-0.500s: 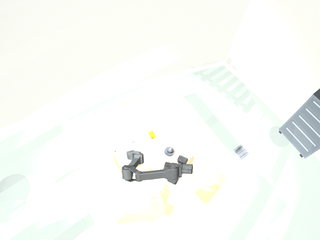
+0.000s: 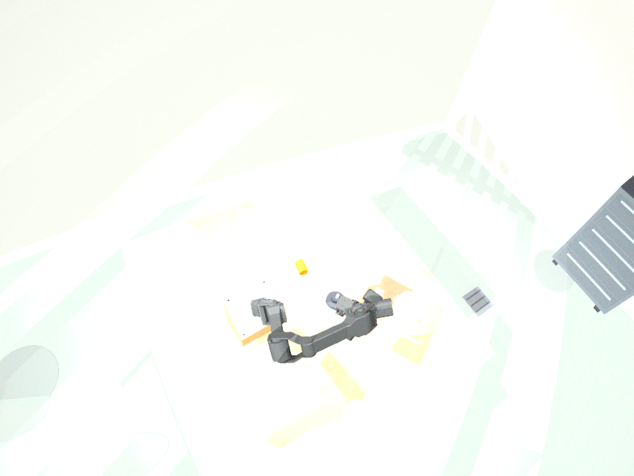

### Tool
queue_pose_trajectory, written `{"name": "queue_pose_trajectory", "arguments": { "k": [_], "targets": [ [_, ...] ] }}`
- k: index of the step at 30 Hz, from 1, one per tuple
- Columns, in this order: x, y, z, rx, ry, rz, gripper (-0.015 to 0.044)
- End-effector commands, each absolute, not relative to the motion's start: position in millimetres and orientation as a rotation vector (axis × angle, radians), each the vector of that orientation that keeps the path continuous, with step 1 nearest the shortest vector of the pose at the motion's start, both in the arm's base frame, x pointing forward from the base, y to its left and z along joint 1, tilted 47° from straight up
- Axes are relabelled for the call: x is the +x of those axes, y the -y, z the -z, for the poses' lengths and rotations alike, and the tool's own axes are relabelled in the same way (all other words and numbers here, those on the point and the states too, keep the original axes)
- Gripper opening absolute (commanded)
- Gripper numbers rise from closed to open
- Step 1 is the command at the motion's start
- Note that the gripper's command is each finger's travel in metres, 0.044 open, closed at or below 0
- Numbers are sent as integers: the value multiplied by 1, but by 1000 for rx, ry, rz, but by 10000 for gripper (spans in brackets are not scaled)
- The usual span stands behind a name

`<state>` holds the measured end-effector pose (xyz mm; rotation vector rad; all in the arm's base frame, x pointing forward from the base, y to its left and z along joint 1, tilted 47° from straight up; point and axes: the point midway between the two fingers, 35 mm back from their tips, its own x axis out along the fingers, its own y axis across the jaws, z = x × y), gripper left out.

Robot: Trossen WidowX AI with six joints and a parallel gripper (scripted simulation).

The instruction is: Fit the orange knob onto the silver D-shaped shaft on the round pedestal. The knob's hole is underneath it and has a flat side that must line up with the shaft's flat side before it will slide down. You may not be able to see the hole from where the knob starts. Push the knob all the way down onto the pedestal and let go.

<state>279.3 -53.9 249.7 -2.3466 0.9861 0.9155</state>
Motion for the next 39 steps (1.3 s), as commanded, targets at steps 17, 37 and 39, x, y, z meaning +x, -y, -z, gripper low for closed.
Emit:
{"name": "queue_pose_trajectory", "arguments": {
  "k": [17, 37, 39],
  "targets": [
    [339, -95, -16, -1867, -1398, -857, 440],
    [279, -129, 111, -1829, -1591, -573, 440],
    [281, -125, 115, -1829, -1591, -573, 440]
  ]
}}
